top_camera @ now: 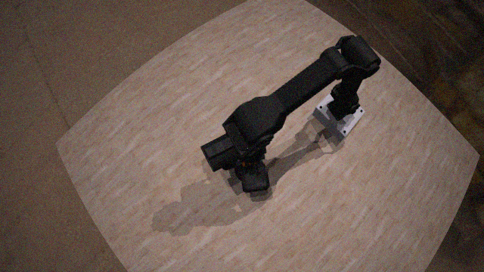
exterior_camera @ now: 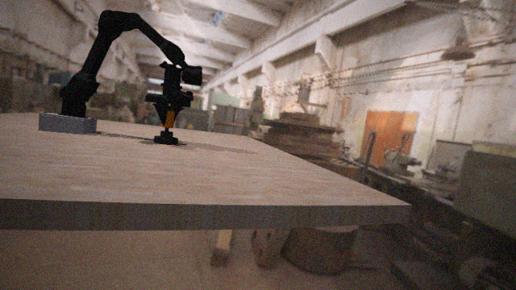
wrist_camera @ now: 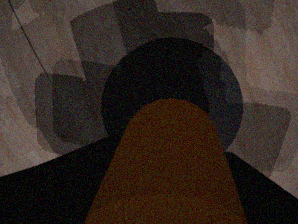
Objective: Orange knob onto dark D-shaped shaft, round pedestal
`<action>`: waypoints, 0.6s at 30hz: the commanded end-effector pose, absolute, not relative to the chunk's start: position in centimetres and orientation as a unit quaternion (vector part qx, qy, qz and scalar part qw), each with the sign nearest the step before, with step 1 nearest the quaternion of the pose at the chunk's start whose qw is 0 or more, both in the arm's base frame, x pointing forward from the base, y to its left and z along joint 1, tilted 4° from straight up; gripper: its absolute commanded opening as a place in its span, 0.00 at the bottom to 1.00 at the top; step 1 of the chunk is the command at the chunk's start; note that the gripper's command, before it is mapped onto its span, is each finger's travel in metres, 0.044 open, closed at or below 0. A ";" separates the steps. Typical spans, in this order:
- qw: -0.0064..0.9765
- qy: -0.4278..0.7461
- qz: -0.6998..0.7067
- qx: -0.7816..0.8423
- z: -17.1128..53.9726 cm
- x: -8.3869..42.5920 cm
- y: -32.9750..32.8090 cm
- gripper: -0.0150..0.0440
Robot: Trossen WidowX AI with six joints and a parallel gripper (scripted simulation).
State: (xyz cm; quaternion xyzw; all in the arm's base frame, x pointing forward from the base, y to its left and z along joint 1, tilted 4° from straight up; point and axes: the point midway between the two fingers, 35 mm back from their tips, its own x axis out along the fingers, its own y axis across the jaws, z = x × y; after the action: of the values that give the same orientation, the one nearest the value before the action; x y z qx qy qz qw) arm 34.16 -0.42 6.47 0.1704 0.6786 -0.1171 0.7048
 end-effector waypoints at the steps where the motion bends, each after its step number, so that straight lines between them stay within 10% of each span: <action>1: 0.706 0.679 -0.111 0.165 6.4 34.2 -0.4 0.25; 18: 0.700 0.675 -0.137 0.192 6.9 34.1 -0.4 0.25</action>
State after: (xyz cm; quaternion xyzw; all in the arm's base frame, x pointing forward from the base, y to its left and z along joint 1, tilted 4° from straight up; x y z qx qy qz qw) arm 34.11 -0.46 7.02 0.1874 0.6758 -0.1337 0.7002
